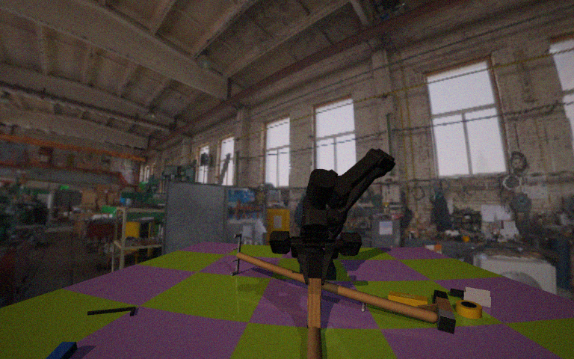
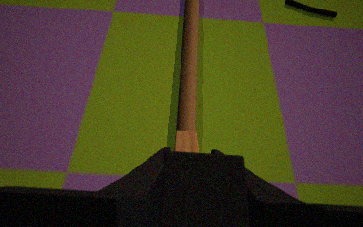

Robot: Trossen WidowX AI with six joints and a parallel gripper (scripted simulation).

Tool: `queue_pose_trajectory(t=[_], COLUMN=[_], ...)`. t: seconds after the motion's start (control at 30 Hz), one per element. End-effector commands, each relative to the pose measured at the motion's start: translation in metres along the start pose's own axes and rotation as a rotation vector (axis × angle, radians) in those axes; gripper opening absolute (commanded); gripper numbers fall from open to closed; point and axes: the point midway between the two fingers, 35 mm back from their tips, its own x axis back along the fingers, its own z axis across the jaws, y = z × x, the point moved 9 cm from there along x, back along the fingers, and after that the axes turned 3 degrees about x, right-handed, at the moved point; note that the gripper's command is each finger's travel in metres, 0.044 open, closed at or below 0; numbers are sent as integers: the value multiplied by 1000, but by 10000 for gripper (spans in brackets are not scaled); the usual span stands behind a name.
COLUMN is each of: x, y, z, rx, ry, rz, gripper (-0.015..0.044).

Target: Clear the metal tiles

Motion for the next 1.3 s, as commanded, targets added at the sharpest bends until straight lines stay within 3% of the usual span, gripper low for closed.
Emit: queue_pose_trajectory(t=[0.0,0.5,1.27], x=[0,1,52], y=[0,1,29], z=[0,0,-13], rx=[-1,0,8], ry=[0,-1,-25], rz=[0,1,26], gripper=[53,440,440])
